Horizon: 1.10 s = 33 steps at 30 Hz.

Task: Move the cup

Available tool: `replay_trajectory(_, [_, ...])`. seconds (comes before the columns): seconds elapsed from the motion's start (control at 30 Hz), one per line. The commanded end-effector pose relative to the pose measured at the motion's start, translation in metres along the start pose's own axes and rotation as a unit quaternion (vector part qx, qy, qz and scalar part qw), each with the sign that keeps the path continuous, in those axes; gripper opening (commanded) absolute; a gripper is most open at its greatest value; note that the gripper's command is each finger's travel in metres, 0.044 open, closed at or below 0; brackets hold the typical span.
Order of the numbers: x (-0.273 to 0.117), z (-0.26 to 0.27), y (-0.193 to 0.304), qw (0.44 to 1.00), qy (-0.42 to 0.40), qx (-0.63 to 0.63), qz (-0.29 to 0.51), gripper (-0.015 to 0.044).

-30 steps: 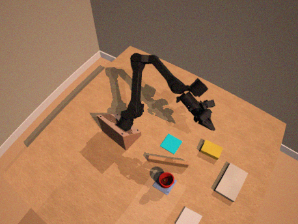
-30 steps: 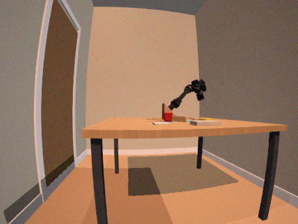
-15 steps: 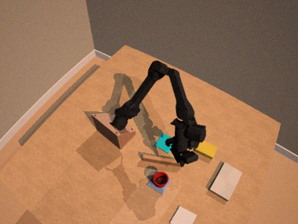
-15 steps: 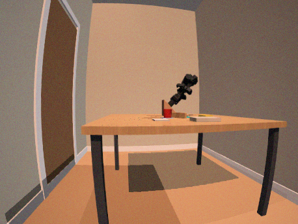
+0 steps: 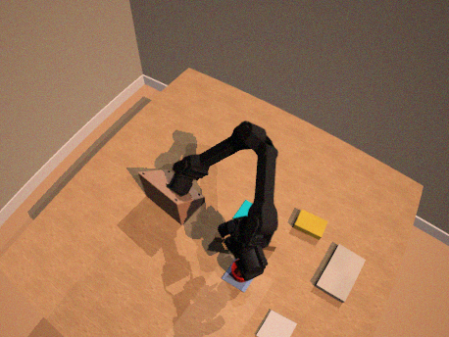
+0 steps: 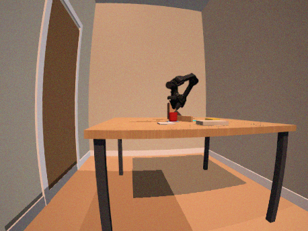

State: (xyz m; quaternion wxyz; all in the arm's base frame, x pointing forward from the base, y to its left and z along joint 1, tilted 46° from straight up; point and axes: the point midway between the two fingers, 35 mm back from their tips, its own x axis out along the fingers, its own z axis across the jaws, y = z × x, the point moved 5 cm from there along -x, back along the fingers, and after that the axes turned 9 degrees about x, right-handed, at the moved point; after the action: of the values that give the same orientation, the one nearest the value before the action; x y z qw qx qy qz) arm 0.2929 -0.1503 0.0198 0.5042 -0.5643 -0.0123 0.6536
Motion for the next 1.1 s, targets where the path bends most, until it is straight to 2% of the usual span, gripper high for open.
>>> replay_trajectory(0.0, [0.002, -0.001, 0.001, 1.000, -0.014, -0.009, -0.014, 0.0148])
replay_trajectory(1.07, [0.047, -0.001, -0.001, 1.000, -0.014, -0.009, -0.014, 0.0148])
